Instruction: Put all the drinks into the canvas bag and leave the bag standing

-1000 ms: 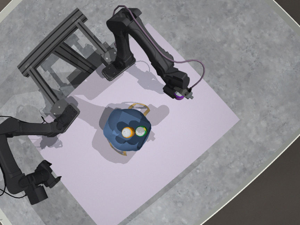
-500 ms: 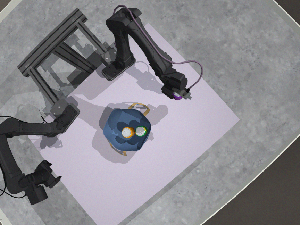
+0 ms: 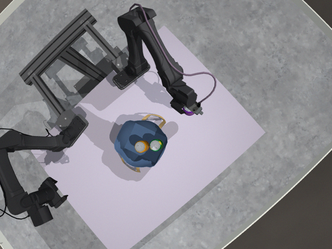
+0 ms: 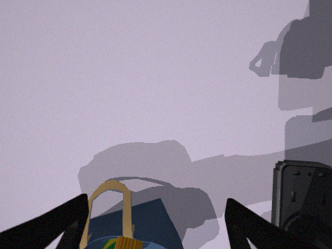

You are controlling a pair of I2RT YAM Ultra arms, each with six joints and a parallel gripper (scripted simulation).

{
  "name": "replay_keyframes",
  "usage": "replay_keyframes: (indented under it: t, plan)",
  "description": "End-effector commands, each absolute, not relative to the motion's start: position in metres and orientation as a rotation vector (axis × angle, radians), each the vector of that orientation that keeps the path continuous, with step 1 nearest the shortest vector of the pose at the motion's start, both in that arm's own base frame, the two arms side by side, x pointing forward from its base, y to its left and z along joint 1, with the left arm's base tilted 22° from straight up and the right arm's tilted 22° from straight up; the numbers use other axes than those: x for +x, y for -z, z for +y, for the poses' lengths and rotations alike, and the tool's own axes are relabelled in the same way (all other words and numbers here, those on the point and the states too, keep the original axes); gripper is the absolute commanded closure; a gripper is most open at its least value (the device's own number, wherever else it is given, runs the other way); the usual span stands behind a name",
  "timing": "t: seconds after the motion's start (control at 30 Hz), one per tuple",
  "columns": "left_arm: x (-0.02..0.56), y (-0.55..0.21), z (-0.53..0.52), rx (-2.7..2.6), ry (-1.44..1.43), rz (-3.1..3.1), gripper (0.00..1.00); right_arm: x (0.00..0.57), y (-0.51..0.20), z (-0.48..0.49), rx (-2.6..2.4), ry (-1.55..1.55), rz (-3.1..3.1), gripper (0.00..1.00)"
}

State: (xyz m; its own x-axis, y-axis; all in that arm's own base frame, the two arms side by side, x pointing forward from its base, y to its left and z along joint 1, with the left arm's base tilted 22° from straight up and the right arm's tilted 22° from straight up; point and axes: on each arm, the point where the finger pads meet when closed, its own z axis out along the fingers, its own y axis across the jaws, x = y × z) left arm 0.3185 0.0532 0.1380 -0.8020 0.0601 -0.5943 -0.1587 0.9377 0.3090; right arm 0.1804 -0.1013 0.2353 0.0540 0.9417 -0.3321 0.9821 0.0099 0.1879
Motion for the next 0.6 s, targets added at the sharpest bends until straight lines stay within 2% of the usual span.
replay_keyframes:
  t: [0.0,0.57]
  plan:
    - [0.317,-0.150,0.045,-0.123,-0.466,2.386,0.30,0.180,-0.240,-0.101,1.949,0.146,1.906,0.14]
    - [0.306,-0.130,0.010,-0.085,-0.452,2.404,0.30,0.180,-0.240,-0.101,1.949,0.146,1.906,0.14]
